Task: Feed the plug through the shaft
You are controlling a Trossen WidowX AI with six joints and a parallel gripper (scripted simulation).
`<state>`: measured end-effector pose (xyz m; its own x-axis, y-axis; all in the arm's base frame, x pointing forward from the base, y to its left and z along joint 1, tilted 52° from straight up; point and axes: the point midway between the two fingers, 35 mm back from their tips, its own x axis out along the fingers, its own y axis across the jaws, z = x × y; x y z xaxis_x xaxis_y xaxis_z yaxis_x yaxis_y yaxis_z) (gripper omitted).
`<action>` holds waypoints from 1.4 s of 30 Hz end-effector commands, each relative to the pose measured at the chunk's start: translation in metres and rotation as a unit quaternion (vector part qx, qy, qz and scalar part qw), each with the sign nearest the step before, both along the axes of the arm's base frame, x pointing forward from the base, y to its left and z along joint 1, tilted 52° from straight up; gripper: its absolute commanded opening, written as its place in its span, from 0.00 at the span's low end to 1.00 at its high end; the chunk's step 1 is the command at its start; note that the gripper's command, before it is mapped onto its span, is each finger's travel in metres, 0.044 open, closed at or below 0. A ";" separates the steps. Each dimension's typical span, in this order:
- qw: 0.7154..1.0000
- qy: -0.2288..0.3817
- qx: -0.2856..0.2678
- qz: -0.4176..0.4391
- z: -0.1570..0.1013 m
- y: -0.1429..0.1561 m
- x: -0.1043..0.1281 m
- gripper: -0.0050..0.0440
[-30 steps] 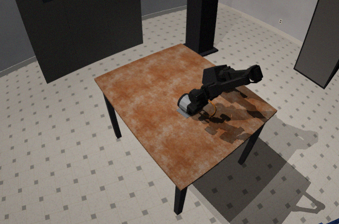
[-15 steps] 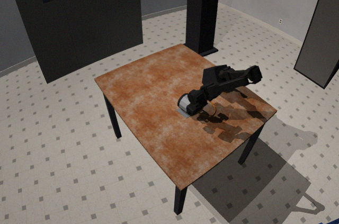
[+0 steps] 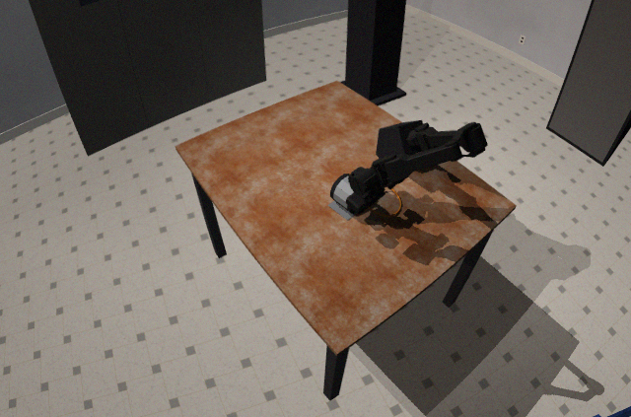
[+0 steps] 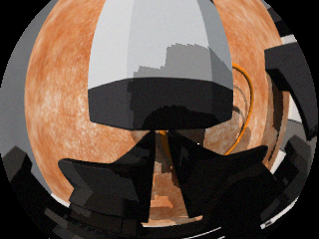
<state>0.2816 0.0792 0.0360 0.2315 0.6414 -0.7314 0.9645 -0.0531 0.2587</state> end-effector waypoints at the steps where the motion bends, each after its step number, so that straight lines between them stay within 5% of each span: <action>1: 1.000 -0.001 0.000 0.000 0.000 0.000 0.000 0.17; 23: 1.000 0.004 -0.001 -0.002 -0.007 -0.006 0.002 0.10; 27: 1.000 0.004 -0.001 -0.004 -0.006 -0.005 0.001 0.30; 32: 1.000 0.004 -0.001 -0.004 -0.003 -0.005 0.001 0.31; 36: 1.000 0.004 -0.001 -0.002 0.024 -0.005 -0.004 0.31; 42: 1.000 0.004 -0.001 -0.003 0.010 -0.002 -0.002 0.31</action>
<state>0.2798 0.0744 0.0550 0.2355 0.6386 -0.7326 0.9641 -0.0582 0.2592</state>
